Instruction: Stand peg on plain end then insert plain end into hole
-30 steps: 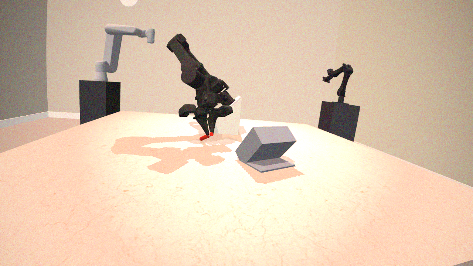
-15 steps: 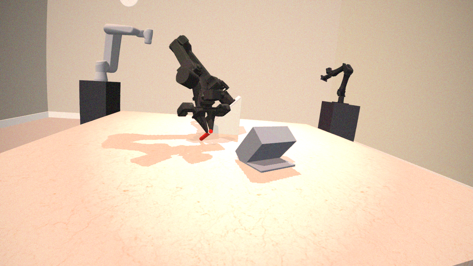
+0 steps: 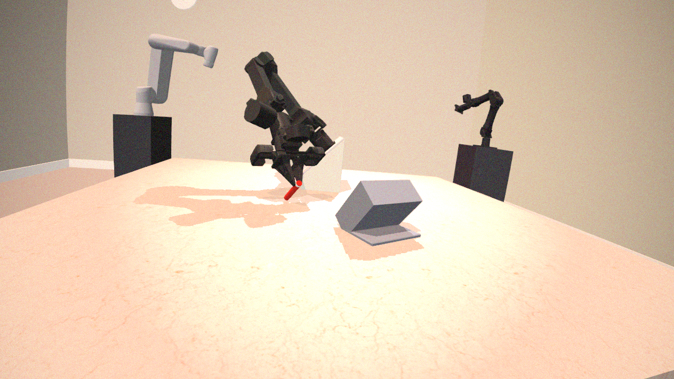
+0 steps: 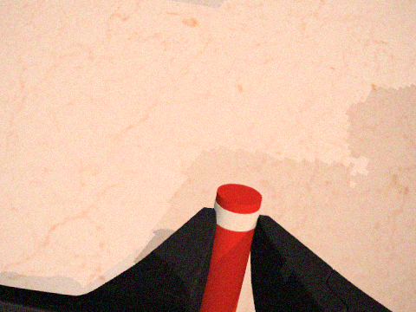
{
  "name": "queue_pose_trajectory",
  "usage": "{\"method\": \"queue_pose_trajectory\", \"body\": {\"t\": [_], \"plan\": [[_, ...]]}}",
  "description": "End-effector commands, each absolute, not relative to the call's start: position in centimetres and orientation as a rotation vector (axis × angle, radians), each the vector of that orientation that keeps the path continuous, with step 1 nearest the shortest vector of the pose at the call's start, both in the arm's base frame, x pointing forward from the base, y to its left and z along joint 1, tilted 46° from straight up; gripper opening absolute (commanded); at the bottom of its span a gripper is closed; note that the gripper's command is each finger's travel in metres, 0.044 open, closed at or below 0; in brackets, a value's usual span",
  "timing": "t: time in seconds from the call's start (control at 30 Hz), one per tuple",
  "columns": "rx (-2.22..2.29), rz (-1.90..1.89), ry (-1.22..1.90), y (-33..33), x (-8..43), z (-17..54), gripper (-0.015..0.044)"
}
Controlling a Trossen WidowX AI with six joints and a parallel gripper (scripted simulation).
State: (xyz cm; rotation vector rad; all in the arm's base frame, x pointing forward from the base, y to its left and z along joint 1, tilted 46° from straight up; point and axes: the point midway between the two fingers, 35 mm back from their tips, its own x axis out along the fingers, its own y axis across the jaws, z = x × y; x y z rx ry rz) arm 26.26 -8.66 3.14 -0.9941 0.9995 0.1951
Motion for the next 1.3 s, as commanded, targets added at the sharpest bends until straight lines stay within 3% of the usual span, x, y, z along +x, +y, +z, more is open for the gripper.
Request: {"method": "queue_pose_trajectory", "body": {"t": [0.0, 1.27], "plan": [[-0.989, 0.221, 0.969, -8.6, 25.8, 3.0, 0.0049], [-0.921, 0.373, 0.67, -9.3, 23.6, 4.3, 0.0049]]}}
